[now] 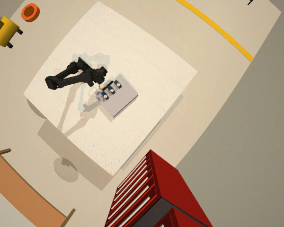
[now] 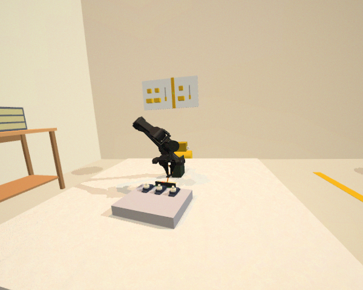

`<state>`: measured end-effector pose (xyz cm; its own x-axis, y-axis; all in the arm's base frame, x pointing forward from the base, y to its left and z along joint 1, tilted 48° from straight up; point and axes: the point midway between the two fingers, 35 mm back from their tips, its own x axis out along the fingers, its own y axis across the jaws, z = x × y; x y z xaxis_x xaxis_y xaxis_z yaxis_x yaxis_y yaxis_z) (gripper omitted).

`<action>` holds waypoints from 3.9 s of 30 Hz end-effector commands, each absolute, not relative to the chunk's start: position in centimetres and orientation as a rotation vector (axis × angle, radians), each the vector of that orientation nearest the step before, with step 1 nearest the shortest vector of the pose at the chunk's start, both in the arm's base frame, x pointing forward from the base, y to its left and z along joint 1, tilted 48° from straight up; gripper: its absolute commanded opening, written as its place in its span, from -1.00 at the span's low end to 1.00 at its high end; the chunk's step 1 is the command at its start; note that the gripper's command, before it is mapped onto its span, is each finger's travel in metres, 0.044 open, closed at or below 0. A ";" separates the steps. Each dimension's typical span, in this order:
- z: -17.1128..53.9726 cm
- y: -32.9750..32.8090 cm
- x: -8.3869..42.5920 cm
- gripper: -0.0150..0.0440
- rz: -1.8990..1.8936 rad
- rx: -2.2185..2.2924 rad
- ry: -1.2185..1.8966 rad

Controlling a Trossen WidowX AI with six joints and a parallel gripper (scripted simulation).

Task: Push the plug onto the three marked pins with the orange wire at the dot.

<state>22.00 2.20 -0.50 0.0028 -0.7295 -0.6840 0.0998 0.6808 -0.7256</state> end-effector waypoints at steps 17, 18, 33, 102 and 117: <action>-0.6 0.9 25.0 -0.49 -0.716 -0.570 1.428; -0.6 0.9 25.0 -0.49 -0.716 -0.570 1.428; -0.7 1.0 25.6 -0.49 -0.716 -0.570 1.428; 3.2 5.1 27.2 1.00 -0.715 -0.569 1.429; 3.2 5.1 27.2 1.00 -0.715 -0.569 1.429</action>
<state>27.15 4.93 3.13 0.0016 -0.7408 -0.6718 0.0937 0.6689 -0.7374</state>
